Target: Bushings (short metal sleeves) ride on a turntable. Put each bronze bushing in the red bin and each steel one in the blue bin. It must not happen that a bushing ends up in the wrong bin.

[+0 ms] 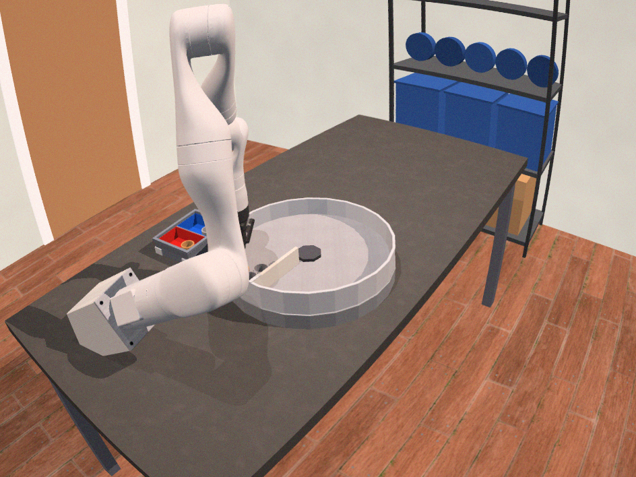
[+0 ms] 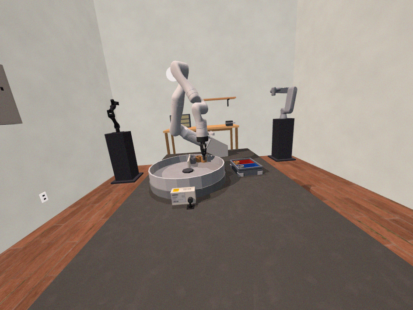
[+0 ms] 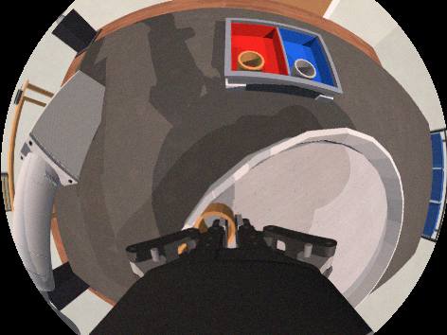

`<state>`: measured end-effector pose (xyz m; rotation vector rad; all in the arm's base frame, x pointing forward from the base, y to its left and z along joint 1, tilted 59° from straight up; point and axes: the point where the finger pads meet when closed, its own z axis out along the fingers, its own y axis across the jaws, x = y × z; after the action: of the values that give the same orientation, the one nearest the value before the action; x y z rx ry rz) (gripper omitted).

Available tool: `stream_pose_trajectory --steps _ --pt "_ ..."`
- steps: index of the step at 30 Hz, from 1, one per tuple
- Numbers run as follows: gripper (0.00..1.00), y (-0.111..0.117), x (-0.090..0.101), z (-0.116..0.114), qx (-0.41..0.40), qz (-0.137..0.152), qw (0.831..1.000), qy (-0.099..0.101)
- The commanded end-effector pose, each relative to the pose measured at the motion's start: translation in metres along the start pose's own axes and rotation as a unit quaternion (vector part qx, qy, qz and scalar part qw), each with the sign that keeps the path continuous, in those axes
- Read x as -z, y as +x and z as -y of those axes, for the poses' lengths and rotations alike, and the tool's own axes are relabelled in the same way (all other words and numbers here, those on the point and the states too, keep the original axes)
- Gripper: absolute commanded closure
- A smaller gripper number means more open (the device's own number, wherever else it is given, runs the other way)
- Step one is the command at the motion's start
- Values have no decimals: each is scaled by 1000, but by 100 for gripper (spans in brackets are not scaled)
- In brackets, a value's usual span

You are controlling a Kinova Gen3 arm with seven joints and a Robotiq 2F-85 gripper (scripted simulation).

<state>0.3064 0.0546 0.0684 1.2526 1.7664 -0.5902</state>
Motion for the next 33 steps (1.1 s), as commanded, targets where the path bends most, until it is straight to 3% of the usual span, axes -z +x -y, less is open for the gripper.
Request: stream_pose_trajectory --steps 1,33 --pt "100 0 0 0 0 0 1000 -1" --pt "100 0 6 0 0 0 1000 3"
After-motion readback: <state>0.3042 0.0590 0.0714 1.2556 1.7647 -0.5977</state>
